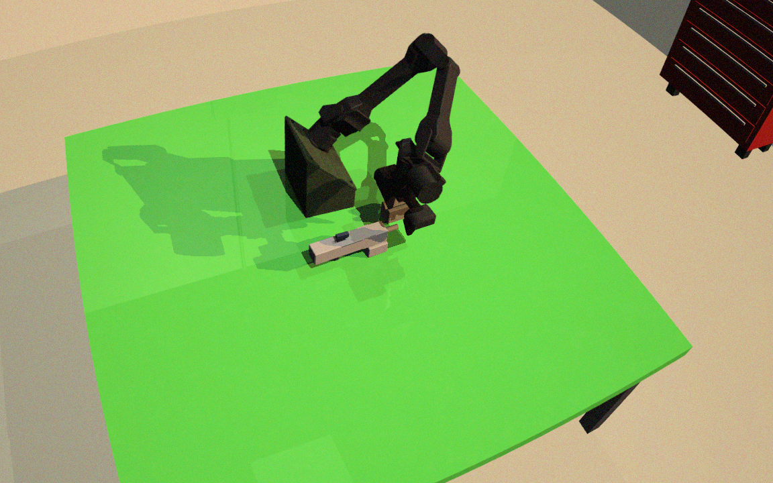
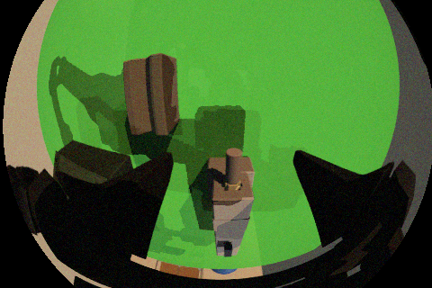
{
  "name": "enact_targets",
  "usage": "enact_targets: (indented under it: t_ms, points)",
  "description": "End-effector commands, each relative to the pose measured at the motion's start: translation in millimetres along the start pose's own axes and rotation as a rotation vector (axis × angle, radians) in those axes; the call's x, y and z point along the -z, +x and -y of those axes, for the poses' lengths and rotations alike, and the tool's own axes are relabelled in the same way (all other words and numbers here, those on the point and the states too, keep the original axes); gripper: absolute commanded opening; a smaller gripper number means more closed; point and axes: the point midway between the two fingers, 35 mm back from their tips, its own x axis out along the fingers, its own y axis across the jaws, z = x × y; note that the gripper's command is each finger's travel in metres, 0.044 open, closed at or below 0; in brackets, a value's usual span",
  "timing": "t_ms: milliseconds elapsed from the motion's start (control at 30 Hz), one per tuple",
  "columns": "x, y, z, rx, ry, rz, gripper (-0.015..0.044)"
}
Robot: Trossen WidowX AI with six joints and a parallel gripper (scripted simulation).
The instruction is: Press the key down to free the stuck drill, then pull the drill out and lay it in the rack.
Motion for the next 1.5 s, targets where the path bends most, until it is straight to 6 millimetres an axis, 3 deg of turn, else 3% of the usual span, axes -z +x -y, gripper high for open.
enact_targets:
  t_ms: [0,1067,1467]
  points:
    - [1,3,0,0.0,-0.004,0.003,0.044]
    - [13,50,0,0.0,-0.004,0.005,0.044]
    - [12,47,1,0.002,-0.011,0.005,0.0125]
